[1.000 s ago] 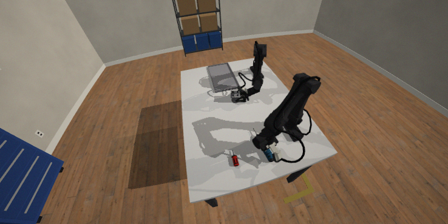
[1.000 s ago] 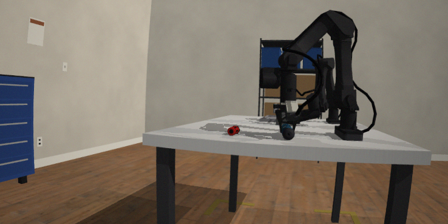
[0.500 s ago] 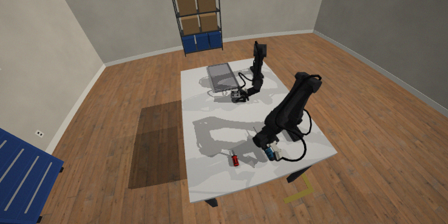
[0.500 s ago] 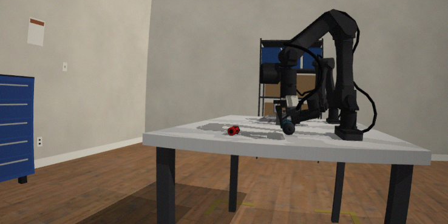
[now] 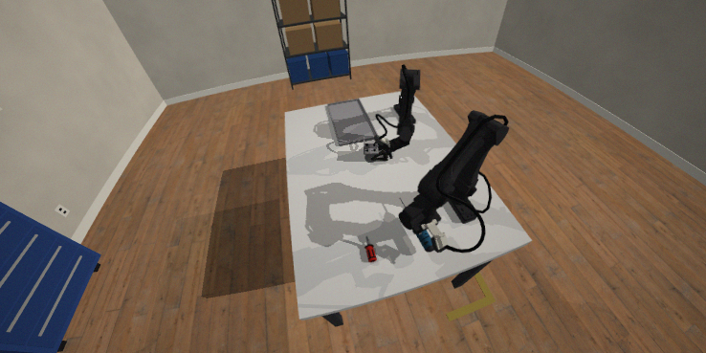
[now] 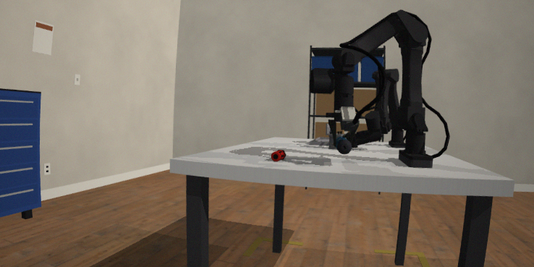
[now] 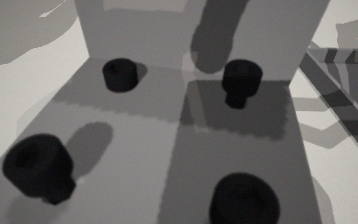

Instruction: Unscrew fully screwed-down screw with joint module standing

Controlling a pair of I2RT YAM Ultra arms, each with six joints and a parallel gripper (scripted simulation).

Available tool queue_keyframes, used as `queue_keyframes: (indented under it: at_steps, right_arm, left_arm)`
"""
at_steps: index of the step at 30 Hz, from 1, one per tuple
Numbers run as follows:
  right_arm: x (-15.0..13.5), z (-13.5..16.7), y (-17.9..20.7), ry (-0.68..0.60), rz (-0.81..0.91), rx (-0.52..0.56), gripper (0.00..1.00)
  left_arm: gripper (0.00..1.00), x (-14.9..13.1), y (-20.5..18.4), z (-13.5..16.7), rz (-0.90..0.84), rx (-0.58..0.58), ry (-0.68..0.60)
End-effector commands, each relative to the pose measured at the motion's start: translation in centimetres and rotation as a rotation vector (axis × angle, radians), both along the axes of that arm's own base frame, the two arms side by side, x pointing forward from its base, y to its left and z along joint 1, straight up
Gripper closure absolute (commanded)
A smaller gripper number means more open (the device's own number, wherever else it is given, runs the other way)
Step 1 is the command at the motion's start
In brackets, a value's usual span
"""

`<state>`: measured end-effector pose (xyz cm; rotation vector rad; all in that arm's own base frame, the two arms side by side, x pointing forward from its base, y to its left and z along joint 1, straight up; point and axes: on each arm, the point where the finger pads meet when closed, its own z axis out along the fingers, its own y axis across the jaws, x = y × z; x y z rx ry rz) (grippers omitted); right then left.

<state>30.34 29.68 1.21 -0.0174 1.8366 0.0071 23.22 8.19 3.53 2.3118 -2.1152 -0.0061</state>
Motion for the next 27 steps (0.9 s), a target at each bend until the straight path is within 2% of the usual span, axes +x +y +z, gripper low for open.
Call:
queue_keyframes:
  at_steps: [1, 27]
  right_arm:
    - [0.1, 0.4, 0.1, -0.008, -0.005, 0.011, 0.41]
    - [0.1, 0.4, 0.1, -0.008, -0.005, 0.011, 0.41]
  left_arm:
    - [0.58, 0.8, 0.3, 2.1, -0.022, 0.032, -0.033]
    - [0.58, 0.6, 0.3, 5.6, -0.022, 0.032, -0.033]
